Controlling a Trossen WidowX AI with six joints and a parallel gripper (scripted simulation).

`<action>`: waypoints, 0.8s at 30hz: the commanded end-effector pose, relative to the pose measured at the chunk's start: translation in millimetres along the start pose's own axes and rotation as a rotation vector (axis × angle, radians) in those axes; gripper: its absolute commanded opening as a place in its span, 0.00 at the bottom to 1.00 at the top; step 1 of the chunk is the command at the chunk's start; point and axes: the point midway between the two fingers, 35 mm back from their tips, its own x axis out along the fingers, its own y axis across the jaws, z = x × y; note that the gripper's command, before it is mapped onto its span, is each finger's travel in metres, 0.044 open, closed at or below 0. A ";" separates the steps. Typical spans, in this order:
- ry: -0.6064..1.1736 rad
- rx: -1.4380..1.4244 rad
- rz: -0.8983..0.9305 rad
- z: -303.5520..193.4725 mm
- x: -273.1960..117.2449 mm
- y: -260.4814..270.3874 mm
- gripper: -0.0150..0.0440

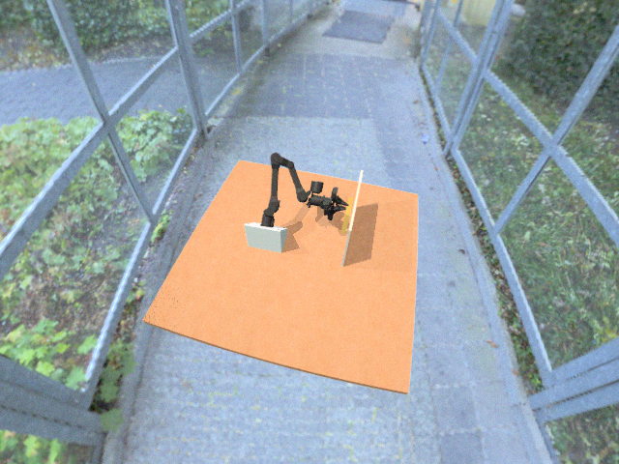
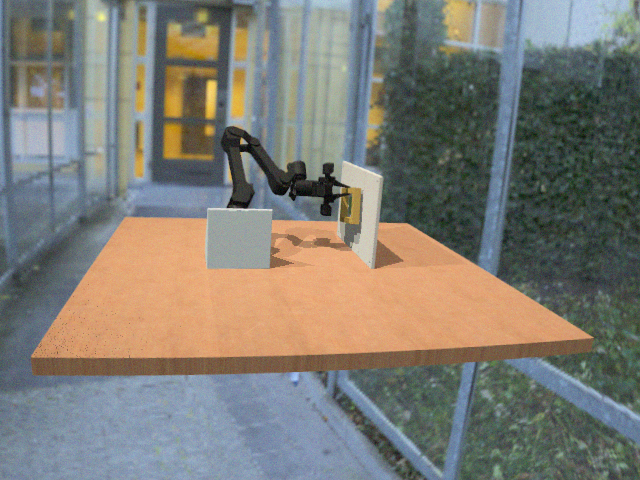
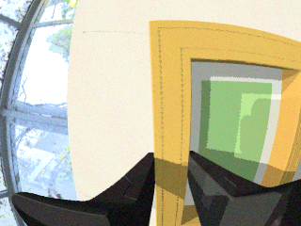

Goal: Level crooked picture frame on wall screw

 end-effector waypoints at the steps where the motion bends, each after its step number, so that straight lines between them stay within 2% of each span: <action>1: -0.008 -0.002 0.015 2.6 0.2 3.3 0.25; 24: -0.008 -0.002 0.015 7.8 0.2 3.1 0.25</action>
